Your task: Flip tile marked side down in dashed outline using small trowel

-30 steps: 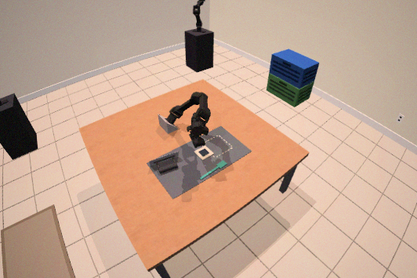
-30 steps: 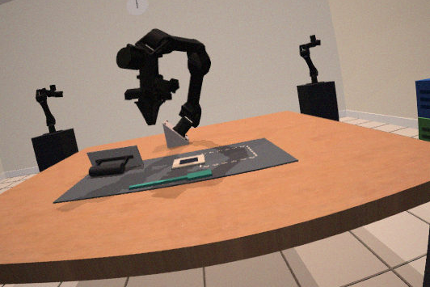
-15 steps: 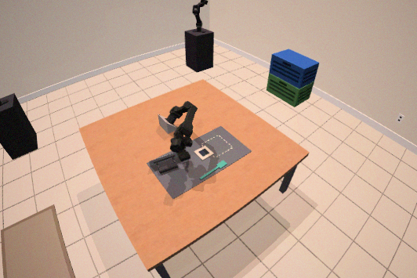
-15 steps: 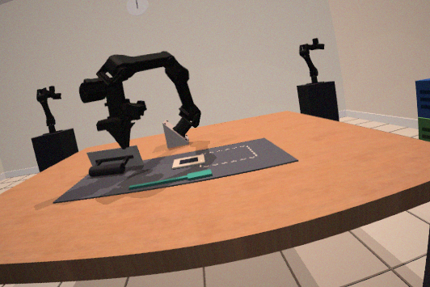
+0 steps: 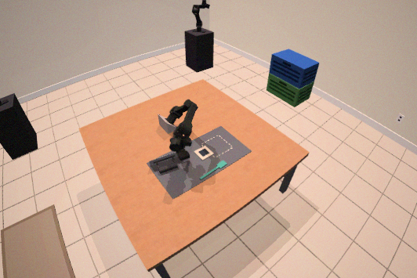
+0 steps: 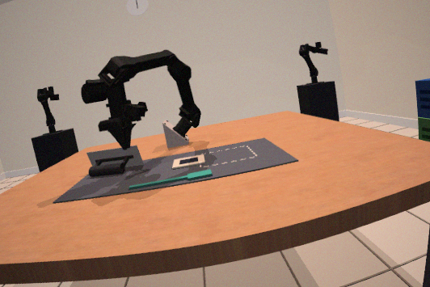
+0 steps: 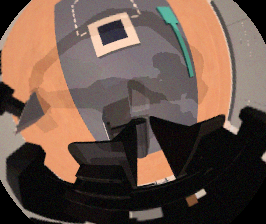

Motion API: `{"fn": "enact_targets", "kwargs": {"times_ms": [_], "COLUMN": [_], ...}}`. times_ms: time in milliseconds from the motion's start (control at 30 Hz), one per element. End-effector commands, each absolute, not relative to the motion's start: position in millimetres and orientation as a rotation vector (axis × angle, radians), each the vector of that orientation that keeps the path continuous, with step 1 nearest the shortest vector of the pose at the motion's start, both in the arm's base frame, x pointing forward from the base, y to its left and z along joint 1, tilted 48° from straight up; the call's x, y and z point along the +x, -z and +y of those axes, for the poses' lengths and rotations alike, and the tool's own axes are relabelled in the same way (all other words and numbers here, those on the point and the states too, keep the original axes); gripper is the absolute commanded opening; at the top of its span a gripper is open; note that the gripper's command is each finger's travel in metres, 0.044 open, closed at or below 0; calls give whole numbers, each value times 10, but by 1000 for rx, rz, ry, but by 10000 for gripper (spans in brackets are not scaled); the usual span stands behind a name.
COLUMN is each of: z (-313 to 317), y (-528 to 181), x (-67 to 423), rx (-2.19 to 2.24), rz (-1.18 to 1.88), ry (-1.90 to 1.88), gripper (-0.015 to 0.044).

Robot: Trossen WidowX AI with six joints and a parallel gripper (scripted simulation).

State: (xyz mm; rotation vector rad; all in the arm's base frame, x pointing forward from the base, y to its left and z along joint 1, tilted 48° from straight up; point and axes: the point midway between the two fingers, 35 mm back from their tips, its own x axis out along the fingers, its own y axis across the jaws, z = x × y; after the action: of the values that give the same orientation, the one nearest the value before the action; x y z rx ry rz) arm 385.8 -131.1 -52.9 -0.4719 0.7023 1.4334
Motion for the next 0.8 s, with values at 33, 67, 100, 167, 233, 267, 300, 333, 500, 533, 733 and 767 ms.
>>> {"fn": "enact_targets", "kwargs": {"times_ms": [33,67,100,167,233,267,300,333,500,533,733,767], "z": [-1268,-1262,-1256,-1243,-1230,-1224,-1217,-1210,-1177,-1173,-1165,-1163], "y": [559,562,565,571,577,580,583,586,599,600,593,591], "x": [3771,3758,3745,3718,3692,3678,3664,3650,3582,3574,3523,3508], "rx": [-465,-465,-465,-465,-465,-465,-465,-465,-464,-464,-464,-464], "rz": [702,702,702,703,703,703,703,703,703,703,703,703], "ry": [-1438,-1438,-1438,-1438,-1438,-1438,-1438,-1438,-1439,-1439,-1439,-1439], "gripper": [100,100,100,100,100,100,100,100,100,100,100,100]}}
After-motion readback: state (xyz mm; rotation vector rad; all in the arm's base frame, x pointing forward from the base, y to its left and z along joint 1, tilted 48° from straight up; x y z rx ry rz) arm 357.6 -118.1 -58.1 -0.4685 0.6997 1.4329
